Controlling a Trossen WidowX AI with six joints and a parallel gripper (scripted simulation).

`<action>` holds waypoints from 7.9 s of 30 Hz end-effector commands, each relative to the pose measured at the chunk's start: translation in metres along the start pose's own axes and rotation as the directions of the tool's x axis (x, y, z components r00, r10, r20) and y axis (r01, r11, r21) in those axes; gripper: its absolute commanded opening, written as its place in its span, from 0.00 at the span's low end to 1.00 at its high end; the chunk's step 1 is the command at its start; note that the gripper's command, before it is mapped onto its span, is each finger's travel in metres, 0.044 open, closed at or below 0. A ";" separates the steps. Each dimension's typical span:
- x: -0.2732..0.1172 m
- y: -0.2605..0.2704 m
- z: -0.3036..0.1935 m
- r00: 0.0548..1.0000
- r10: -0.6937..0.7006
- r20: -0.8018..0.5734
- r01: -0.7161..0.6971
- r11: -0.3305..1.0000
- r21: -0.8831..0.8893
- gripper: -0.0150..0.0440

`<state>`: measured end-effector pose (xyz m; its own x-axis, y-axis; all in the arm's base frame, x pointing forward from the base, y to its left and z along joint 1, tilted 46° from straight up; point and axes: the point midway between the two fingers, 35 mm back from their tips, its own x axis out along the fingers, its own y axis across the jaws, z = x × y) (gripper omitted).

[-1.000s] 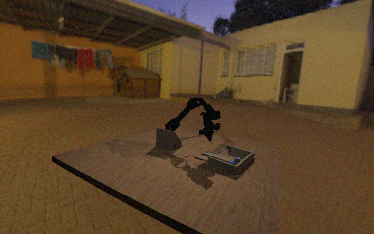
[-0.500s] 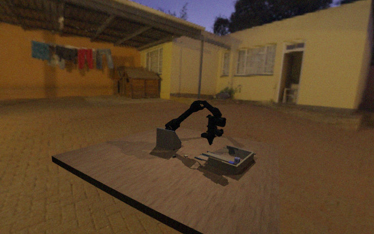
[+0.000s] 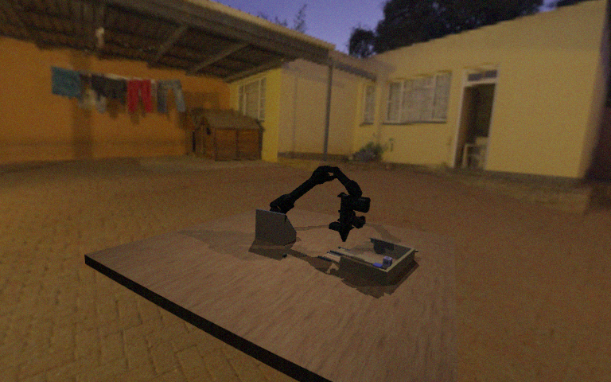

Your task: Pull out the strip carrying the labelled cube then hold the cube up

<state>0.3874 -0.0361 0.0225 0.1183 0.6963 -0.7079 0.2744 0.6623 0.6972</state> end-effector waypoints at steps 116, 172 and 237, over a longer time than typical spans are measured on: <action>0.051 -0.001 -0.043 1.000 0.007 -0.007 -0.007 1.000 0.007 0.25; 0.051 -0.002 -0.125 1.000 0.008 -0.010 -0.007 1.000 0.010 0.25; 0.051 -0.002 -0.188 1.000 0.008 -0.013 -0.007 1.000 0.013 0.25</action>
<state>0.2225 0.0457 0.0096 0.1347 0.6967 -0.7046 0.2694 0.6586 0.7027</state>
